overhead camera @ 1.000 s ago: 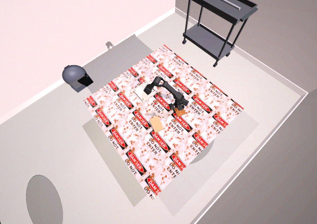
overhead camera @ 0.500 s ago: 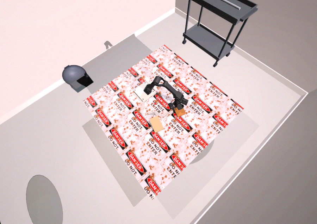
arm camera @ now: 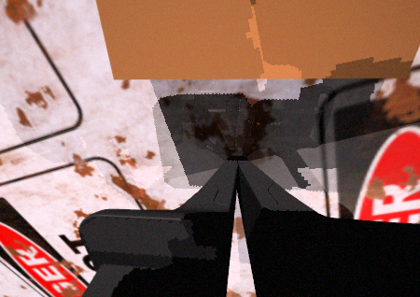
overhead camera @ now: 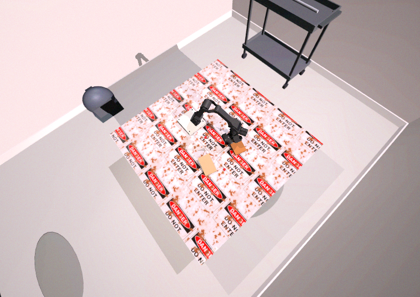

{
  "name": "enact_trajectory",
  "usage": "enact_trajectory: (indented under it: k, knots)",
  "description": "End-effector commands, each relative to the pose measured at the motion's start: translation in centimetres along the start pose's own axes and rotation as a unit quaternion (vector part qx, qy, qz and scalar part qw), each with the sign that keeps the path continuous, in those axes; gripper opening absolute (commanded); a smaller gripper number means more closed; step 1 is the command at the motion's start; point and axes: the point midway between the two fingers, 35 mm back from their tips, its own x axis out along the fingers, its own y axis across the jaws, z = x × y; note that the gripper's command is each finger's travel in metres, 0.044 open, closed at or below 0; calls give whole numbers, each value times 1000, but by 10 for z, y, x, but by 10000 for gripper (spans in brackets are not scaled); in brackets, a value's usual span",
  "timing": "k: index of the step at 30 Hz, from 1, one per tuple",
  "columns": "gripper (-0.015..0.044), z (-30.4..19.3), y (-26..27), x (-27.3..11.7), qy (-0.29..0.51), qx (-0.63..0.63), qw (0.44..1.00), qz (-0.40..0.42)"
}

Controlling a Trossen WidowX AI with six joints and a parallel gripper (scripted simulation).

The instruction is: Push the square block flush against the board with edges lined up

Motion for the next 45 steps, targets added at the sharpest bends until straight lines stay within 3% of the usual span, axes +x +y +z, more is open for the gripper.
enact_trajectory:
  k: [1,3,7,15,30,45]
  knots:
    - [0,-6,-1,-3,-5,3,1000,2]
    - [0,-3,0,-3,0,0,1000,0]
    - [0,-4,0,-55,-5,3,1000,2]
    - [0,-2,1,-59,-5,-9,1000,2]
    - [0,35,29,-66,-8,-264,965,2]
    - [0,69,54,-67,-10,-504,864,0]
